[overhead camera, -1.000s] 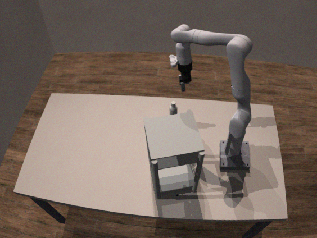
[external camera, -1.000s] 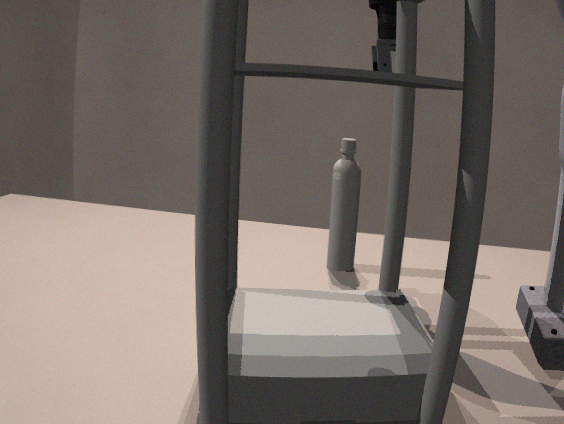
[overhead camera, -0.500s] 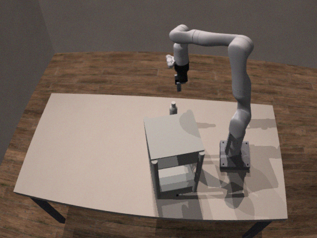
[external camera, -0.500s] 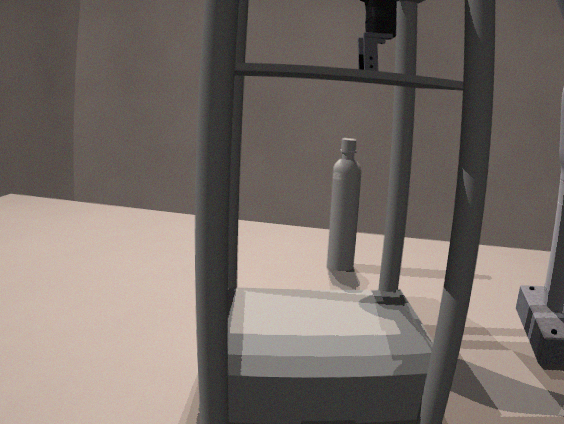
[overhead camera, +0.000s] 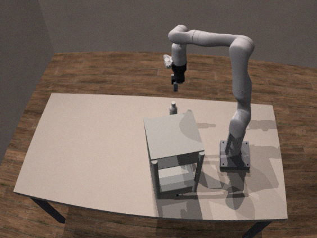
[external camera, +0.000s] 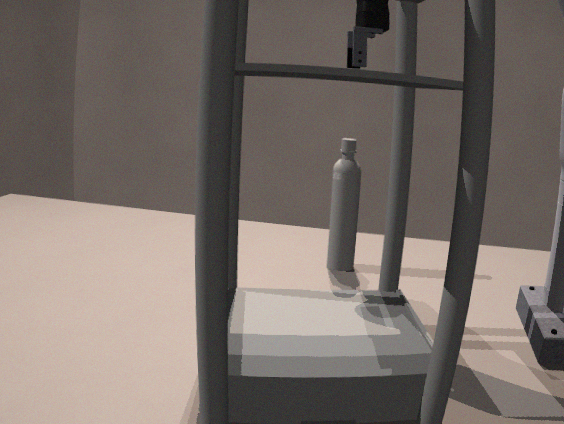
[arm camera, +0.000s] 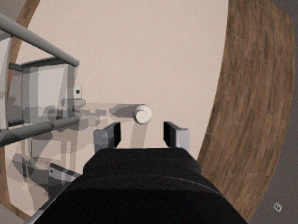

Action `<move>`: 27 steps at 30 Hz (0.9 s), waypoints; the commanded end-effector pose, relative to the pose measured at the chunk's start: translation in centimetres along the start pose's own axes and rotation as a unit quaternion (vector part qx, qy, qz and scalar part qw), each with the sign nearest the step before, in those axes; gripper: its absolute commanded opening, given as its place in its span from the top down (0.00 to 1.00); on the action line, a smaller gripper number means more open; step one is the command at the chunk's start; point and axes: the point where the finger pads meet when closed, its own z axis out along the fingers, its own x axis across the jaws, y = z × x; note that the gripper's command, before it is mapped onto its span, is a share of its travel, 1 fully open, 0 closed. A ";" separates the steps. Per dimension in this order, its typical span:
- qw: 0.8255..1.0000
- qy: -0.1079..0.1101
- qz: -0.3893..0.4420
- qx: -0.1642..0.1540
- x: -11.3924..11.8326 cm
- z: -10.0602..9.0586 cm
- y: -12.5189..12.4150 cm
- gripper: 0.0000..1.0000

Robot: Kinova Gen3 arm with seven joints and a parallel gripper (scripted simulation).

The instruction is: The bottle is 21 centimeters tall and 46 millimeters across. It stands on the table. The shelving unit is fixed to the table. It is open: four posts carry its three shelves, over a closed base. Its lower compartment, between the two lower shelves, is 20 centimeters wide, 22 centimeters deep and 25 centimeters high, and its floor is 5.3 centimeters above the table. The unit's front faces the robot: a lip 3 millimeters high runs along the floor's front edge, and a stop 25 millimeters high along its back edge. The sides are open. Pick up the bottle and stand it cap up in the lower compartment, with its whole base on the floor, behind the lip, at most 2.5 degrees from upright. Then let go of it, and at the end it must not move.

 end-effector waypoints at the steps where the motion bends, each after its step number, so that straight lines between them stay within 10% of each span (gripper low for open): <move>1: 1.000 0.004 -0.003 0.004 -0.1 -0.3 -0.4 0.00; 27: 1.000 0.007 -0.005 0.008 -0.2 -0.5 -0.8 0.00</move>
